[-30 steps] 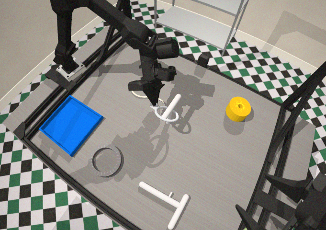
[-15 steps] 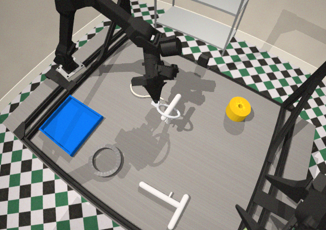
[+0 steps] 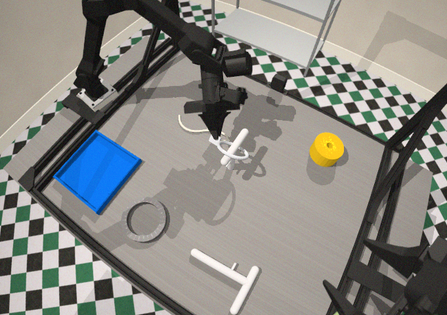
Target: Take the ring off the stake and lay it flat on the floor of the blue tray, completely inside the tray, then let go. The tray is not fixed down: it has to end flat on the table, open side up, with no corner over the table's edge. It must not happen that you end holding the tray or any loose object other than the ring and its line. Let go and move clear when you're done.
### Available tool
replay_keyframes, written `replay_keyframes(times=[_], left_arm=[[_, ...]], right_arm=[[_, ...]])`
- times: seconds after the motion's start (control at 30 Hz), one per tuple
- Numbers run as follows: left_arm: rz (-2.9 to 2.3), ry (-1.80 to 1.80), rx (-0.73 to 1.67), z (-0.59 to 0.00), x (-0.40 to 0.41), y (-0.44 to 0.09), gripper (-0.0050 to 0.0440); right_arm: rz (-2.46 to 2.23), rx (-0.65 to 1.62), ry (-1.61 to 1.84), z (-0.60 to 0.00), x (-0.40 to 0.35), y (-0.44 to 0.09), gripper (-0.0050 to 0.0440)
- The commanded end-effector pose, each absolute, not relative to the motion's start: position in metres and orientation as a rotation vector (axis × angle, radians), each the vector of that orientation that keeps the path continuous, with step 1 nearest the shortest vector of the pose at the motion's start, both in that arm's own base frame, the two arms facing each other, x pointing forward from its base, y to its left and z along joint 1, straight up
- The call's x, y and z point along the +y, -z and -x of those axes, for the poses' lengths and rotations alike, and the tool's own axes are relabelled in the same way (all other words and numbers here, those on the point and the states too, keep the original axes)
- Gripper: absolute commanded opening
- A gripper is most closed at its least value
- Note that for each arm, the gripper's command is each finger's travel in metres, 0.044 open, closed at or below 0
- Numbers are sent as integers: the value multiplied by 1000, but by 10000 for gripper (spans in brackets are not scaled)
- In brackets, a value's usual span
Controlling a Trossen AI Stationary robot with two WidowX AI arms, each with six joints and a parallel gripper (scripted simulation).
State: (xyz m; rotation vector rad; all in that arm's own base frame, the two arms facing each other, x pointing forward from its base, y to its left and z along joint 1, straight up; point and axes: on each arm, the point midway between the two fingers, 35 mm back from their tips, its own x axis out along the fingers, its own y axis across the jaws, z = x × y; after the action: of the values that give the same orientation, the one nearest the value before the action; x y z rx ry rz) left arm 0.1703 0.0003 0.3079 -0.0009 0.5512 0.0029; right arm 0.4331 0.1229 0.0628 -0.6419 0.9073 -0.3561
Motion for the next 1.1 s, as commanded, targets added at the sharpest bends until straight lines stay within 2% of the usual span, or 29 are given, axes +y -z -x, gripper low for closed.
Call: replay_keyframes(times=[0.0, 1.07], left_arm=[[0, 0, 554, -170, 0, -307, 400], [0, 0, 554, -170, 0, -307, 400]], right_arm=[[663, 904, 372, -434, 126, -59, 0], [787, 862, 445, -431, 145, -52, 0]])
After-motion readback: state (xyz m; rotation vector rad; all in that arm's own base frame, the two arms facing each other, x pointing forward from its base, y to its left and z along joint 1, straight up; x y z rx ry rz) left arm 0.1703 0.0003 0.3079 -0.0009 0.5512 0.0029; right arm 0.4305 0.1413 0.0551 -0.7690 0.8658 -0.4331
